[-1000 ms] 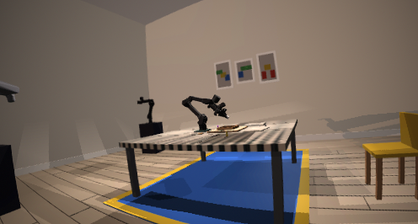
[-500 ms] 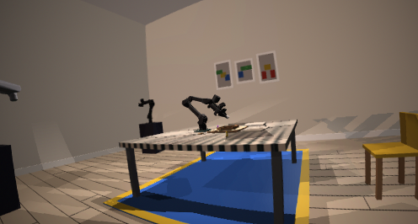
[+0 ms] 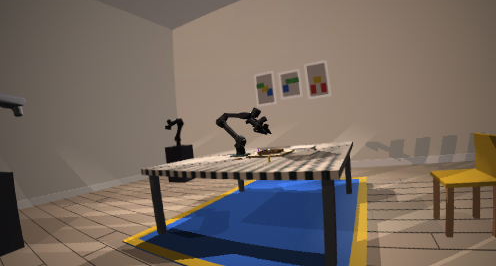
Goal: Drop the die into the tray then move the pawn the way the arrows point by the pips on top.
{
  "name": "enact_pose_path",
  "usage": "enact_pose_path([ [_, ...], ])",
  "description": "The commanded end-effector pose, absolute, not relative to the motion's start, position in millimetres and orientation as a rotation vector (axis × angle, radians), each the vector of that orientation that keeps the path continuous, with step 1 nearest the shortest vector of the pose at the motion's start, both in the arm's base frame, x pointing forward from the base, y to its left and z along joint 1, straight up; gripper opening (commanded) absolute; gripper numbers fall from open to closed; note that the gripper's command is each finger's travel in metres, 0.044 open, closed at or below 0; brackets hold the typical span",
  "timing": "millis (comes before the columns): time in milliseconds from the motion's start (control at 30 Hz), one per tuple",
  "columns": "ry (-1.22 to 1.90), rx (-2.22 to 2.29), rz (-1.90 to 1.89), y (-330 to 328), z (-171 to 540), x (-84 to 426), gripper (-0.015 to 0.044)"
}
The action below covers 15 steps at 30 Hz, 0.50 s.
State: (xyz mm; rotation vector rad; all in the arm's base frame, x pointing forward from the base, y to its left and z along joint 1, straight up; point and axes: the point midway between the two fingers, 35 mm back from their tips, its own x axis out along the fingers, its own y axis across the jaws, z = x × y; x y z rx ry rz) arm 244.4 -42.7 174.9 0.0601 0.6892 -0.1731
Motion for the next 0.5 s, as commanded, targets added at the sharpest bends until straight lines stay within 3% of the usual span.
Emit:
enact_pose_path([
  [0,0.776,0.064,-0.168,-43,173,246,0.044],
  [467,1.504,0.128,-0.144,-47,137,267,0.044],
])
